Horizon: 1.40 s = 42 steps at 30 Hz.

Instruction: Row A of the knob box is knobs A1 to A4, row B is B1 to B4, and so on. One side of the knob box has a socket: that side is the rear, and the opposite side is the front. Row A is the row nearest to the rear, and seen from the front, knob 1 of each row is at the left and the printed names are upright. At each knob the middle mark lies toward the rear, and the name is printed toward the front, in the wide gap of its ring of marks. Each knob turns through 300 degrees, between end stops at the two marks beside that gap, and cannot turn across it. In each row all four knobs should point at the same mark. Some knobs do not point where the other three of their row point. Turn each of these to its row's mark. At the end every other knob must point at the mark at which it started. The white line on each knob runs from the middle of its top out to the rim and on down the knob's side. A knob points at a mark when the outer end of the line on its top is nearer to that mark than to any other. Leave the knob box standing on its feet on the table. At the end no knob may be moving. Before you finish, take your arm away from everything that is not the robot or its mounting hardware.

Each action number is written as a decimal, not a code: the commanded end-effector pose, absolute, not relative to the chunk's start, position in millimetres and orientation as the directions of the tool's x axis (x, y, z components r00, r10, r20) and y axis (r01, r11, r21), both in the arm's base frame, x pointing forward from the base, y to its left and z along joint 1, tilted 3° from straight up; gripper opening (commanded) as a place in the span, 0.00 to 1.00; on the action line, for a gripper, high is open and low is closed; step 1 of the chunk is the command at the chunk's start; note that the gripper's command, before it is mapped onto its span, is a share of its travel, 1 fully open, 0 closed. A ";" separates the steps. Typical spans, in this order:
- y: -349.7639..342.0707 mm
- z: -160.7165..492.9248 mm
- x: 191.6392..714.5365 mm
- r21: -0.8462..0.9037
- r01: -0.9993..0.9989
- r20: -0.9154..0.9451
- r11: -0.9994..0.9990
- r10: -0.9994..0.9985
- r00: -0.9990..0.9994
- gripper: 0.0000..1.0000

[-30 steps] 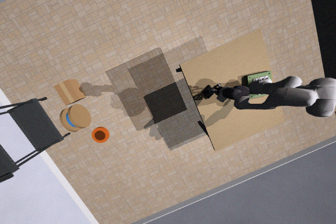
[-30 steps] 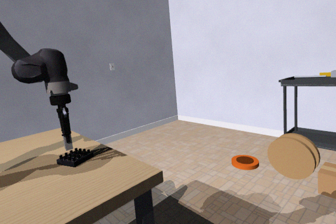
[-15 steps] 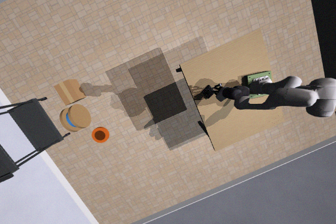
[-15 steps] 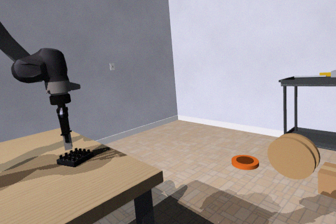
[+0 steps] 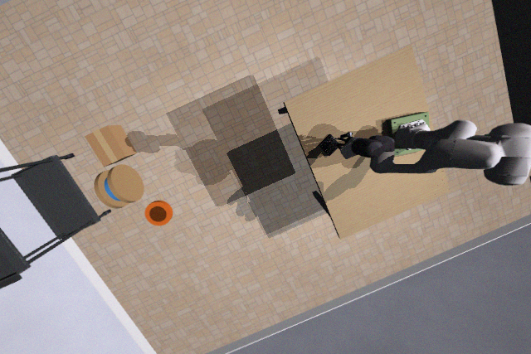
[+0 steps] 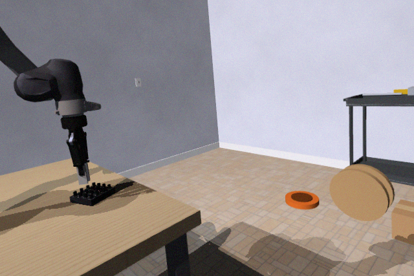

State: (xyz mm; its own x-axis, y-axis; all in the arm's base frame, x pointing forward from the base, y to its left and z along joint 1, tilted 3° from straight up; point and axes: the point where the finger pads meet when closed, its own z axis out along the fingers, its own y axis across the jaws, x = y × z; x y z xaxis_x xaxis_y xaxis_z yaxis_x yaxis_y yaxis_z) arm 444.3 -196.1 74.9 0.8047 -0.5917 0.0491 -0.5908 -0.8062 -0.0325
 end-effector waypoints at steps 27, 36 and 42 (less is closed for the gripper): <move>-195.2 77.6 443.5 -0.038 -0.915 0.031 -0.402 -0.916 0.401 0.12; -195.2 78.3 443.5 -0.041 -0.951 0.027 -0.307 -0.952 0.306 0.12; -195.2 79.0 443.4 -0.044 -0.979 0.022 -0.199 -0.980 0.199 0.12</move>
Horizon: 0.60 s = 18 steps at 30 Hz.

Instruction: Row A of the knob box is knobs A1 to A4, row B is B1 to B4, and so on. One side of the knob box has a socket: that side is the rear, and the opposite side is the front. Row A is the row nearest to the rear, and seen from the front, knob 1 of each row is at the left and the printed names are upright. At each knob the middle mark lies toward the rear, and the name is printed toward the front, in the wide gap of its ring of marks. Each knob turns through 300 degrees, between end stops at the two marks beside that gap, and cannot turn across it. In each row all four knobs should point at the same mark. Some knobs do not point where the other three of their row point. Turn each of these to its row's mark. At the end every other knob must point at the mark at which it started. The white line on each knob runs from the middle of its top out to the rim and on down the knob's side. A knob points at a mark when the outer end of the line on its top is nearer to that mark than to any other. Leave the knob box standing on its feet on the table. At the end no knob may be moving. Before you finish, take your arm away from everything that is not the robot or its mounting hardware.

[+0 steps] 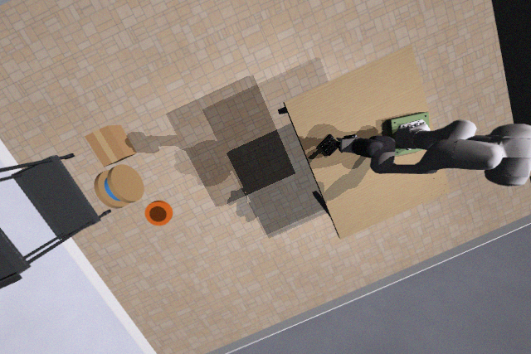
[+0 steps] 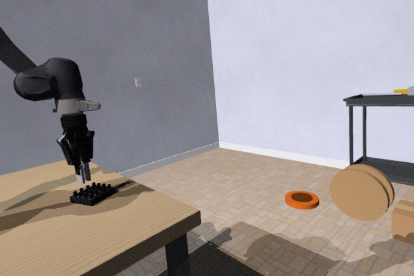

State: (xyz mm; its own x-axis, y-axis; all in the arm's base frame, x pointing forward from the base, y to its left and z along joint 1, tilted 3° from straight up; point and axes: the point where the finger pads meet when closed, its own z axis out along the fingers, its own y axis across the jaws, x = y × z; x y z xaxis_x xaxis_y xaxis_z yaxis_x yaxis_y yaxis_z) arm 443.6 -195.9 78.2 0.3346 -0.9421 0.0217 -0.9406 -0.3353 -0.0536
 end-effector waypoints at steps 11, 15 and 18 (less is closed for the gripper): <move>-195.2 79.7 443.4 -0.046 -0.996 0.016 -0.070 -0.997 0.070 0.12; -195.2 80.2 443.4 -0.047 -0.999 0.012 0.012 -1.000 -0.013 0.12; -195.2 80.5 443.4 -0.048 -0.997 0.010 0.056 -0.998 -0.056 0.12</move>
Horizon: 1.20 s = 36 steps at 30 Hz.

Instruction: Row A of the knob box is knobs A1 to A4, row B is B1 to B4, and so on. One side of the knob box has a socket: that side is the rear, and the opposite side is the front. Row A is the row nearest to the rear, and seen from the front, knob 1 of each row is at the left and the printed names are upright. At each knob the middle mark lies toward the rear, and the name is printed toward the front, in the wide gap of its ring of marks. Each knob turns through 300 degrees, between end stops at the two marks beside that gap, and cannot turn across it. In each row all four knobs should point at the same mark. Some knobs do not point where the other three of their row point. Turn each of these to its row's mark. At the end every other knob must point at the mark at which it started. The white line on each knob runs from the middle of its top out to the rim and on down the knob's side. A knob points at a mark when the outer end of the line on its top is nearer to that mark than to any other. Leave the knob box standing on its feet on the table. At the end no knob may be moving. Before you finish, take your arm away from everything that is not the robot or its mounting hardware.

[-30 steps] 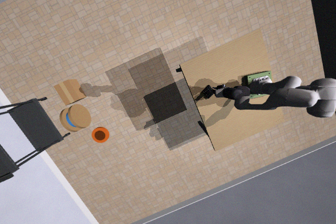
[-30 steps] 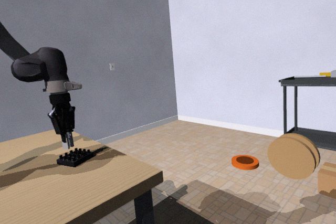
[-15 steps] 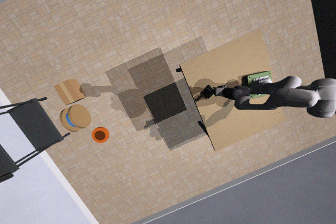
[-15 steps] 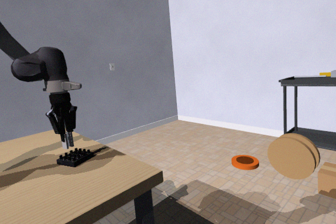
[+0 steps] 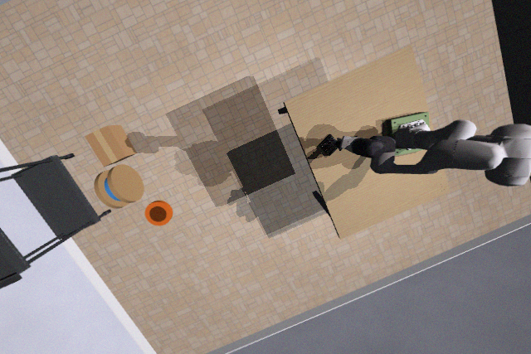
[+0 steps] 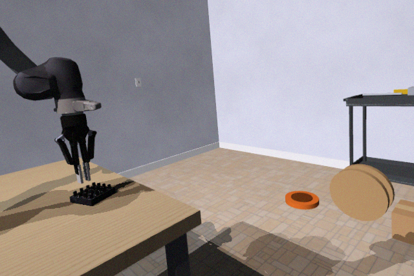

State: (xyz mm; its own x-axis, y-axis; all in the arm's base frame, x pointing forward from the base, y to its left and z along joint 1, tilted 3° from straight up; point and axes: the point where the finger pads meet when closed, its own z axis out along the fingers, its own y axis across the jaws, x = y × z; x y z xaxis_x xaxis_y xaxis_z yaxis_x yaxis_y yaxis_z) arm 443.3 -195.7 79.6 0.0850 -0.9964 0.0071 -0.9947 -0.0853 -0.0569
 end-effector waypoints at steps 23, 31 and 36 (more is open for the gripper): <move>-195.1 82.4 443.2 -0.048 -0.926 -0.006 0.375 -0.927 -0.376 0.12; -195.1 83.0 443.2 -0.047 -0.878 -0.012 0.476 -0.879 -0.476 0.12; -195.0 83.4 443.1 -0.046 -0.841 -0.015 0.539 -0.842 -0.539 0.12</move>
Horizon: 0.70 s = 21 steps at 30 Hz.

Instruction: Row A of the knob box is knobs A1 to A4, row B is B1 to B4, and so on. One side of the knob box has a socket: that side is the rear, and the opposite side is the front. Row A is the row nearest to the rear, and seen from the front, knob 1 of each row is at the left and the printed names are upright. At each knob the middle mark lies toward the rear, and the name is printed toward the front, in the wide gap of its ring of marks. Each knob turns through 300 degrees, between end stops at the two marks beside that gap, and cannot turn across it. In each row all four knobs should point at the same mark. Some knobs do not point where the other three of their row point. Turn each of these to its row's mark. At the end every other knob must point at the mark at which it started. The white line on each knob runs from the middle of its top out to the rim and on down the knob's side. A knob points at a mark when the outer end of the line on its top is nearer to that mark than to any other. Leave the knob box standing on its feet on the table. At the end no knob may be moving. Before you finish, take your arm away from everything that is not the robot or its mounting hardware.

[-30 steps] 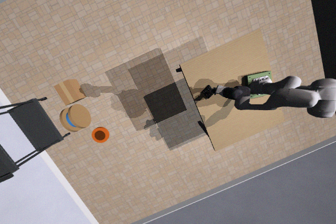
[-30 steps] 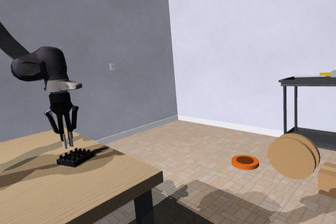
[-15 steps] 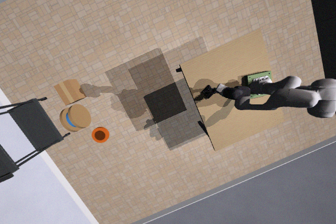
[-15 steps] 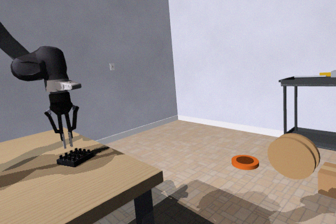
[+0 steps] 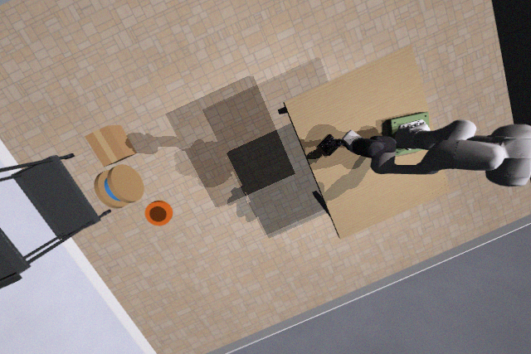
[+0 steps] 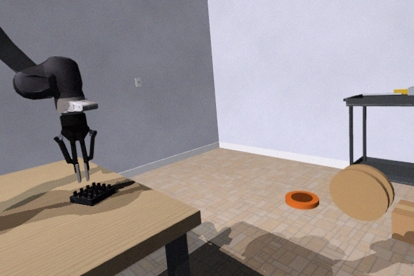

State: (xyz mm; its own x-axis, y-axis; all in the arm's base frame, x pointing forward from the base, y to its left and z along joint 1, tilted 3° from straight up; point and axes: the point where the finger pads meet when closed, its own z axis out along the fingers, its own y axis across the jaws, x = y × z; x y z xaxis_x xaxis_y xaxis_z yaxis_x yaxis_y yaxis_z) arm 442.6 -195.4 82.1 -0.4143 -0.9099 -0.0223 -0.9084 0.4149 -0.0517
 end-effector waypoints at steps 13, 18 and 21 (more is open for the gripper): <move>-195.0 84.4 443.0 -0.042 -0.728 -0.024 0.684 -0.729 -0.684 0.12; -194.9 84.8 443.0 -0.040 -0.677 -0.027 0.735 -0.678 -0.735 0.12; -194.9 85.0 443.0 -0.039 -0.644 -0.028 0.764 -0.645 -0.764 0.12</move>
State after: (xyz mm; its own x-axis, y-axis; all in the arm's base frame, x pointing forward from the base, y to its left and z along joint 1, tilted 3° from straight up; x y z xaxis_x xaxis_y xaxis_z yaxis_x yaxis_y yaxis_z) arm 442.1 -195.3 83.5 -0.6648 -0.7461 -0.0368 -0.7449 0.6659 -0.0417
